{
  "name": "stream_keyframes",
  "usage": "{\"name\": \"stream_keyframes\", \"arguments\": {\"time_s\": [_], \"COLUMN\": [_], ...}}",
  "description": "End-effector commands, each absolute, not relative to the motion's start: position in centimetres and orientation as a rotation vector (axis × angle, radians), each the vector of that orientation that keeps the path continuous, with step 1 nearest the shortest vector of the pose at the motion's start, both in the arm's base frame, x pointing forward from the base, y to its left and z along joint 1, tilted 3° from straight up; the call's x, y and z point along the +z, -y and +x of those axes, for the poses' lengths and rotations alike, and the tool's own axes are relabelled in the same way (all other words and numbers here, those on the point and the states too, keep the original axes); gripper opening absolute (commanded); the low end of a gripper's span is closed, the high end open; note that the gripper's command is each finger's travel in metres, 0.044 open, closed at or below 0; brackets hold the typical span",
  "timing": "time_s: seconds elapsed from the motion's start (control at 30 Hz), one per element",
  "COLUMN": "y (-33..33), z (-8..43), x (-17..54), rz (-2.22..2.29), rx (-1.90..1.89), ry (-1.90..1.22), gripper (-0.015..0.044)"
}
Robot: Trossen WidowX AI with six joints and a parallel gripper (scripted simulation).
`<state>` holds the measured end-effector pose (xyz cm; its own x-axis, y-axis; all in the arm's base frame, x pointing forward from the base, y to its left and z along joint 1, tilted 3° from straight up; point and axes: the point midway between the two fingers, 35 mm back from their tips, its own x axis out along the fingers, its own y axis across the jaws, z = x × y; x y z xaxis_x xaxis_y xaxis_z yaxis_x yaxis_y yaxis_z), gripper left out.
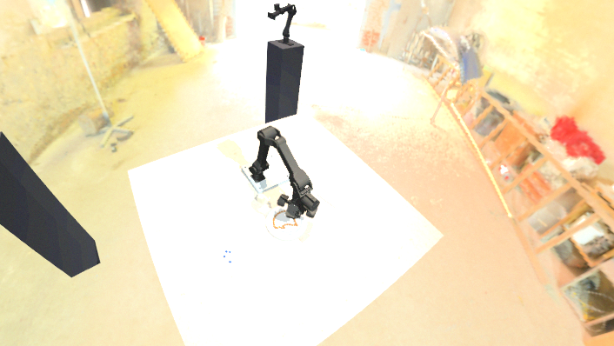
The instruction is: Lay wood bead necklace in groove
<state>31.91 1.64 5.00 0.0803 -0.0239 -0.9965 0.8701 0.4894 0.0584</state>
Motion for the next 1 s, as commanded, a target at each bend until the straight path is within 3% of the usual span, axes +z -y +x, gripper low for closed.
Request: {"name": "stream_keyframes", "arguments": {"time_s": [0.0,0.97], "y": [-1.65,-1.61], "z": [31.92,31.80], "x": [5.04,5.42], "rz": [0.832,0.826], "rx": [-0.799,-0.799], "ry": [-1.325,-1.327], "gripper": [0.0000,0.0000]}}
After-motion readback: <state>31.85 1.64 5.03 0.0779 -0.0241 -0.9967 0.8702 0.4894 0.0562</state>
